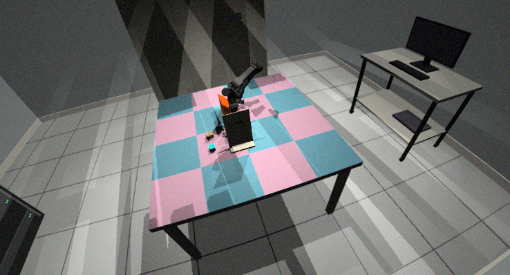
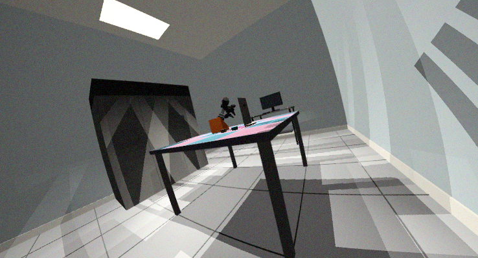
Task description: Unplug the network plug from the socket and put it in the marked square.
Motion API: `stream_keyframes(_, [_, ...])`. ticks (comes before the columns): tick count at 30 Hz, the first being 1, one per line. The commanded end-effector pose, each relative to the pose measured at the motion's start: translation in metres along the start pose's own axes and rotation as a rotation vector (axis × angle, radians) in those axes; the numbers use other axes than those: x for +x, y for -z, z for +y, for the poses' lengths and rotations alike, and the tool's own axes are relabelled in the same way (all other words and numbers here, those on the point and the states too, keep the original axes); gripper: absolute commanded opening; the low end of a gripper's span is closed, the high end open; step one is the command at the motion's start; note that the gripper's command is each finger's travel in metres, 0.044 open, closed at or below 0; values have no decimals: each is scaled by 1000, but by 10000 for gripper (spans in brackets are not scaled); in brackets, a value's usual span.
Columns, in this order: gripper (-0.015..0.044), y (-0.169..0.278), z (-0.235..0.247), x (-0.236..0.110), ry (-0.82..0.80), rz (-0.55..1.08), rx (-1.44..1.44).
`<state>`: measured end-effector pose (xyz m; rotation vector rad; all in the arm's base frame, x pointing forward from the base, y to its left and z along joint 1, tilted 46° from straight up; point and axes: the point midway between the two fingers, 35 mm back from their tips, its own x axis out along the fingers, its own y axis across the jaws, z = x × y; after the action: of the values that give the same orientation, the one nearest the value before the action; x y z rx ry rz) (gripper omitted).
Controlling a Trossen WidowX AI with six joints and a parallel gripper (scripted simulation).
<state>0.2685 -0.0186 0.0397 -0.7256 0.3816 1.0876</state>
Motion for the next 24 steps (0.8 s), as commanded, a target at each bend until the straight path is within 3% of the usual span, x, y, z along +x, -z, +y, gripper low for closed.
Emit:
stream_keyframes(1, [156,2,-9,-8,2,3,-4])
stream_keyframes(24, [156,1,-47,-64,6,2,-8])
